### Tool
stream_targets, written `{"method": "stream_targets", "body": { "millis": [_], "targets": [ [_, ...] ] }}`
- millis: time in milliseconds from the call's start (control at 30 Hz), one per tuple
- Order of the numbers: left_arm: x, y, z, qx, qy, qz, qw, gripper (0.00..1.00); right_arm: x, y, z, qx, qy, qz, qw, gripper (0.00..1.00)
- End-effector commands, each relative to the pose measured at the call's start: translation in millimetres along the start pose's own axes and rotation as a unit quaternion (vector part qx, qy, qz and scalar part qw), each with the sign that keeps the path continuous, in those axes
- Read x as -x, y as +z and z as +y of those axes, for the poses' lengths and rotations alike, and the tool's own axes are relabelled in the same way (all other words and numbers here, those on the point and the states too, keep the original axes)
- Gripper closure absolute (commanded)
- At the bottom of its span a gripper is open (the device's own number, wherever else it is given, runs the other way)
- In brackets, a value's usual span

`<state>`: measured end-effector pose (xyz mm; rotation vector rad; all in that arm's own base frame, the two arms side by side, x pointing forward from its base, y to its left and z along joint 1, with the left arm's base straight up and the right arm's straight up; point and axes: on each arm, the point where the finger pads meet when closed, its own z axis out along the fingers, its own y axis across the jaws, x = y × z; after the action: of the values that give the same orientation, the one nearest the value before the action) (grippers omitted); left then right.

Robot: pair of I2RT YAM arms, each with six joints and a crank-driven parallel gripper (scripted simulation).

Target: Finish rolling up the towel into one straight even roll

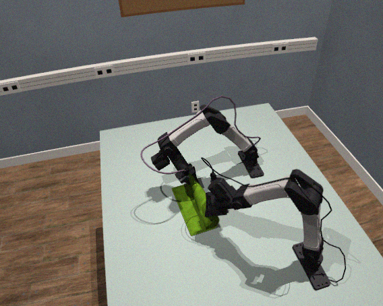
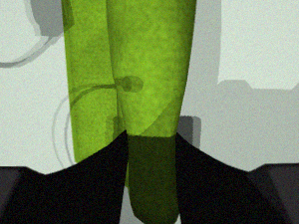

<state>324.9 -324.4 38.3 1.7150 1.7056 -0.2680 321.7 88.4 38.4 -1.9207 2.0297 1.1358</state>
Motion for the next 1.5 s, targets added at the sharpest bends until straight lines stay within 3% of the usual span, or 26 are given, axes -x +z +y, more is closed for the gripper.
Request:
{"method": "stream_targets", "body": {
  "millis": [0, 200, 500, 567, 767, 1133, 1467],
  "targets": [
    [8.4, 4.1, 6.9, 0.006, 0.009, -0.012, 1.000, 0.64, 1.3, 0.9, 1.4, 0.035, -0.002, 0.007, 0.999, 0.65],
    [8.4, 4.1, 6.9, 0.006, 0.009, -0.012, 1.000, 0.66, 1.3, 0.9, 1.4, 0.035, -0.002, 0.007, 0.999, 0.65],
    [8.4, 4.1, 6.9, 0.006, 0.009, -0.012, 1.000, 0.66, 5.6, -4.7, 4.7, 0.035, -0.002, 0.007, 0.999, 0.35],
    [8.4, 4.1, 6.9, 0.006, 0.009, -0.012, 1.000, 0.66, 5.6, -4.7, 4.7, 0.035, -0.002, 0.007, 0.999, 0.35],
    [8.4, 4.1, 6.9, 0.006, 0.009, -0.012, 1.000, 0.66, 8.0, -7.7, 6.5, 0.035, -0.002, 0.007, 0.999, 0.15],
    [8.9, 3.5, 7.2, -0.027, -0.017, -0.010, 0.999, 0.66, 8.5, -42.6, 4.1, 0.035, -0.002, 0.007, 0.999, 0.15],
    [10.4, 1.6, 8.0, -0.119, -0.091, -0.005, 0.989, 0.66, 9.1, -77.4, 1.7, 0.034, -0.002, 0.007, 0.999, 0.15]
  ]
}}
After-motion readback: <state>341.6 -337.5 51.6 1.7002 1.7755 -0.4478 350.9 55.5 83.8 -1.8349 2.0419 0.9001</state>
